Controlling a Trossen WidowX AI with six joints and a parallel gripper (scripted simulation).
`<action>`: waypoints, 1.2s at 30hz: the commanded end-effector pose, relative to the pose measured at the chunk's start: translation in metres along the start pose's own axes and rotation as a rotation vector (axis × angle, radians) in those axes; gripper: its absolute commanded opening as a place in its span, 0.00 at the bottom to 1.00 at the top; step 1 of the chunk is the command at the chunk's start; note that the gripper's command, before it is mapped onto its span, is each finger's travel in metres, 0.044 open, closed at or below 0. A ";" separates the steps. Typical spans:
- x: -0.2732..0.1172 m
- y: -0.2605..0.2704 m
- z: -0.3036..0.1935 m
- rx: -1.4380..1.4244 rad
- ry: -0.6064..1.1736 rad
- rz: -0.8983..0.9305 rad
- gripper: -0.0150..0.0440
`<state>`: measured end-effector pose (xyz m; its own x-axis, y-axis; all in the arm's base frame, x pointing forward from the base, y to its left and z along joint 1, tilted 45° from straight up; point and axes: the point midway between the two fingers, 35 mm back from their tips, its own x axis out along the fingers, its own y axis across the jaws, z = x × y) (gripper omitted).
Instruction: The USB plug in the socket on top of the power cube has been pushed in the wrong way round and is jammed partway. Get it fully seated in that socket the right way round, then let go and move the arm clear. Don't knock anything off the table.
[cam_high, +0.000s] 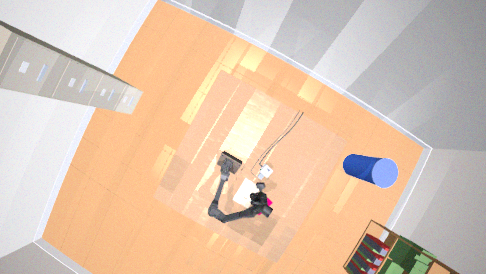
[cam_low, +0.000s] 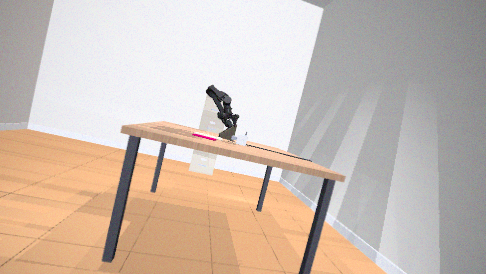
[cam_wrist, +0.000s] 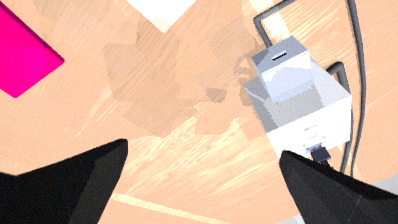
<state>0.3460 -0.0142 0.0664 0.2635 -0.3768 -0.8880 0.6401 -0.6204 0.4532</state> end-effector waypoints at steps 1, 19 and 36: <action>0.009 -0.031 -0.025 -0.163 -0.110 -0.043 1.00; 0.027 -0.139 -0.071 -0.698 -0.456 -0.035 1.00; 0.042 -0.137 -0.064 -0.698 -0.457 -0.035 1.00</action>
<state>0.3170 0.1032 -0.0358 0.0162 -0.6958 -0.7181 0.9809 -0.1284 0.1465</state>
